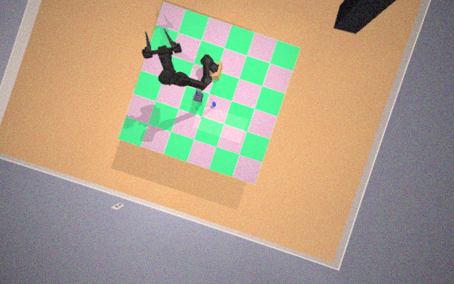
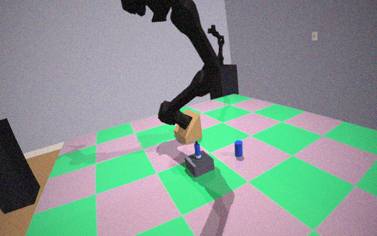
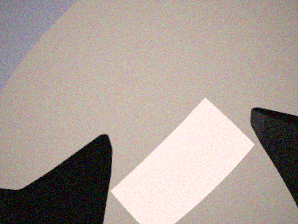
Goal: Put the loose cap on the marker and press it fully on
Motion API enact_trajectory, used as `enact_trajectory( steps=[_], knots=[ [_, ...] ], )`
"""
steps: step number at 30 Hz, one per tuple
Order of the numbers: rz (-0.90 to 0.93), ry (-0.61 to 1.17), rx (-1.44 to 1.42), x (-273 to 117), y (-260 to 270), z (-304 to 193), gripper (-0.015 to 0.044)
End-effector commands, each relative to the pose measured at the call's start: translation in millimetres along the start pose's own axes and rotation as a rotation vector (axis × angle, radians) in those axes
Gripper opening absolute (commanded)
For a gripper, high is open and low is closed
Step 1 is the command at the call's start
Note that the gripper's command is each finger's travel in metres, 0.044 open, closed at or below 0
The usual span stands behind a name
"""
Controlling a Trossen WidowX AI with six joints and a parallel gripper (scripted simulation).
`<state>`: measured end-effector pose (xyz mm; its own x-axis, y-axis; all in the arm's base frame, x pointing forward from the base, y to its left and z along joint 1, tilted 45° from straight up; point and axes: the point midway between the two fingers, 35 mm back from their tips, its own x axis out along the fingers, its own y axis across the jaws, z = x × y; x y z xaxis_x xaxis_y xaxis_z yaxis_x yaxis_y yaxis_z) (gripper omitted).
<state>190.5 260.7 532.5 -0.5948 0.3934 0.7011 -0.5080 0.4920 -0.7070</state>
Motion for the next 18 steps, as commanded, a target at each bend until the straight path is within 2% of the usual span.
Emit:
enact_trajectory(
  steps=[1,6,12,18],
  knots=[
    [0.001,-0.007,0.004,2,1,2,0.0374],
    [0.019,-0.199,0.101,57,15,56,0.0246],
    [0.005,-0.4,0.218,104,16,122,0.0246],
    [0.029,-0.677,0.348,134,10,220,0.0246]
  ],
)
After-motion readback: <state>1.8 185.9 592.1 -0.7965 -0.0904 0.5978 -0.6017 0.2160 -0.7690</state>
